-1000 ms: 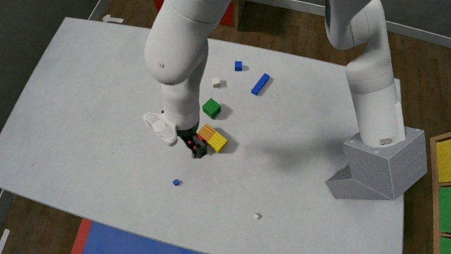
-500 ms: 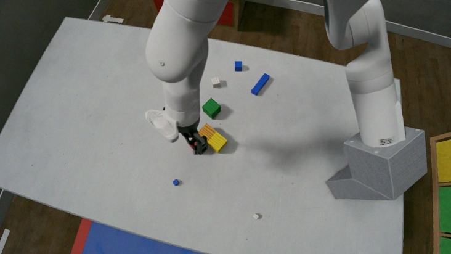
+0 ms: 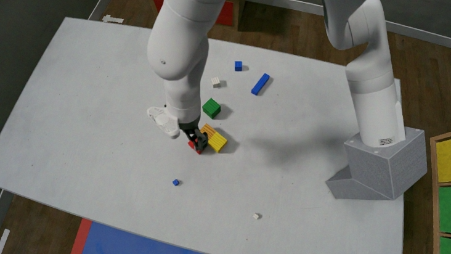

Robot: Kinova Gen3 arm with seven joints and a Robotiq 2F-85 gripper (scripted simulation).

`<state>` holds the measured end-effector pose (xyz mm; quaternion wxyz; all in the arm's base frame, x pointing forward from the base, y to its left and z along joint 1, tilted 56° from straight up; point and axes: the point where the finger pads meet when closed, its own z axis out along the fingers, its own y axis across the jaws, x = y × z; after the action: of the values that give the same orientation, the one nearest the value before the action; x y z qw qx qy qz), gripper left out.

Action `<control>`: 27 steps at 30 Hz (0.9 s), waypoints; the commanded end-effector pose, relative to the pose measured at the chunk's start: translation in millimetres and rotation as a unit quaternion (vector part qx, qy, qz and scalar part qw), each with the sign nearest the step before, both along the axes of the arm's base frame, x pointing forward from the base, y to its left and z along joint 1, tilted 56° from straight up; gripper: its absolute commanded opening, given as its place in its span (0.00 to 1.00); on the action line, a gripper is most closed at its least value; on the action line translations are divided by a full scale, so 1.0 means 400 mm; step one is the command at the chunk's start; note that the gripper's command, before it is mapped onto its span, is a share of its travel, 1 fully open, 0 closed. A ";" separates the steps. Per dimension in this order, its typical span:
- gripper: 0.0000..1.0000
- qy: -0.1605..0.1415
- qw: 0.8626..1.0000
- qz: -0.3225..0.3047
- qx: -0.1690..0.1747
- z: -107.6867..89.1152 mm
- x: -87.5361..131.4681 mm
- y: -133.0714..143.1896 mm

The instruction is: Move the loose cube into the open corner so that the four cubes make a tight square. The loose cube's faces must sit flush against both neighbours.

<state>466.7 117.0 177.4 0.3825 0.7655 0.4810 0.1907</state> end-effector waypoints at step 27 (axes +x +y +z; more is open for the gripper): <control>1.00 0.000 1.000 -0.013 -0.025 0.031 0.012 -0.105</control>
<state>470.9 86.2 186.3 0.3978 0.7638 0.4759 0.1784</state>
